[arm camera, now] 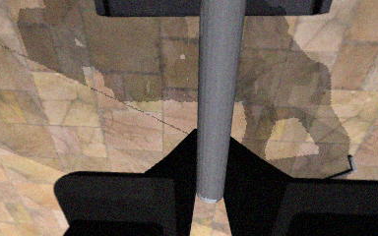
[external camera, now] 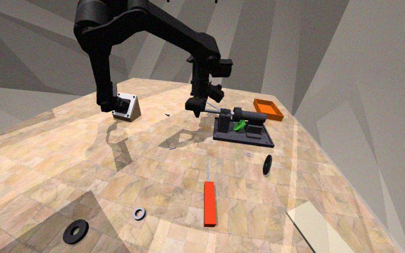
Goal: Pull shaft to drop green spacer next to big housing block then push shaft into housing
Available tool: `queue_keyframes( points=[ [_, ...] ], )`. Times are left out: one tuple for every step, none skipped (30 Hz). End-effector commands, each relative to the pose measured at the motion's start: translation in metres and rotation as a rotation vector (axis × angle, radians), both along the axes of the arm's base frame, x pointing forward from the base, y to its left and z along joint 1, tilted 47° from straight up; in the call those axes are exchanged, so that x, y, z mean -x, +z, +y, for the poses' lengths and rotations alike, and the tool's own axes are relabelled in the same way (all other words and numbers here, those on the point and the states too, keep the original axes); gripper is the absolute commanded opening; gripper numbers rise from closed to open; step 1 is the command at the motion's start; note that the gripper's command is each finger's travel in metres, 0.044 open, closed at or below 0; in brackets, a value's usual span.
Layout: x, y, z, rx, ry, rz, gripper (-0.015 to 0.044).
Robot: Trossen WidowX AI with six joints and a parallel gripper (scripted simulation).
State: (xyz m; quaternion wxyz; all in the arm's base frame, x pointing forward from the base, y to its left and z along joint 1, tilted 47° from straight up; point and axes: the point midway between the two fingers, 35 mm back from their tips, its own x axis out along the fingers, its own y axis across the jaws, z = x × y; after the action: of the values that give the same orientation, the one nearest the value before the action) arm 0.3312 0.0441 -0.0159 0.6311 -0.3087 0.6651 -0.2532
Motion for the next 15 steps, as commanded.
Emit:
queue_keyframes(
  points=[
    [-0.0047, 0.0012, 0.0011, -0.001, 0.006, -0.006, 0.0],
    [-0.005, 0.0011, 0.0011, -0.001, 0.006, -0.006, 0.0],
    [-0.0054, 0.0011, 0.0011, -0.001, 0.006, -0.006, 0.0],
    [-0.0057, 0.0011, 0.0011, -0.001, 0.006, -0.006, 0.0],
    [-0.006, 0.0011, 0.0012, -0.001, 0.006, -0.006, 0.0],
    [-0.0064, 0.0011, 0.0012, -0.001, 0.006, -0.006, 0.0],
    [-0.0067, 0.0011, 0.0012, -0.001, 0.006, -0.006, 0.0],
    [-0.0071, 0.0011, 0.0012, -0.001, 0.006, -0.006, 0.0],
    [-0.0074, 0.001, 0.0012, -0.001, 0.006, -0.006, 0.0],
    [-0.0077, 0.001, 0.0013, -0.001, 0.006, -0.006, 0.0],
    [-0.0081, 0.001, 0.0013, -0.001, 0.006, -0.006, 0.0],
    [-0.0084, 0.001, 0.0013, -0.001, 0.006, -0.006, 0.0],
    [-0.0087, 0.001, 0.0013, -0.001, 0.006, -0.006, 0.0],
    [-0.0091, 0.0009, 0.0013, -0.001, 0.006, -0.006, 0.0],
    [-0.0094, 0.0009, 0.0014, -0.001, 0.006, -0.006, 0.0]
  ],
)
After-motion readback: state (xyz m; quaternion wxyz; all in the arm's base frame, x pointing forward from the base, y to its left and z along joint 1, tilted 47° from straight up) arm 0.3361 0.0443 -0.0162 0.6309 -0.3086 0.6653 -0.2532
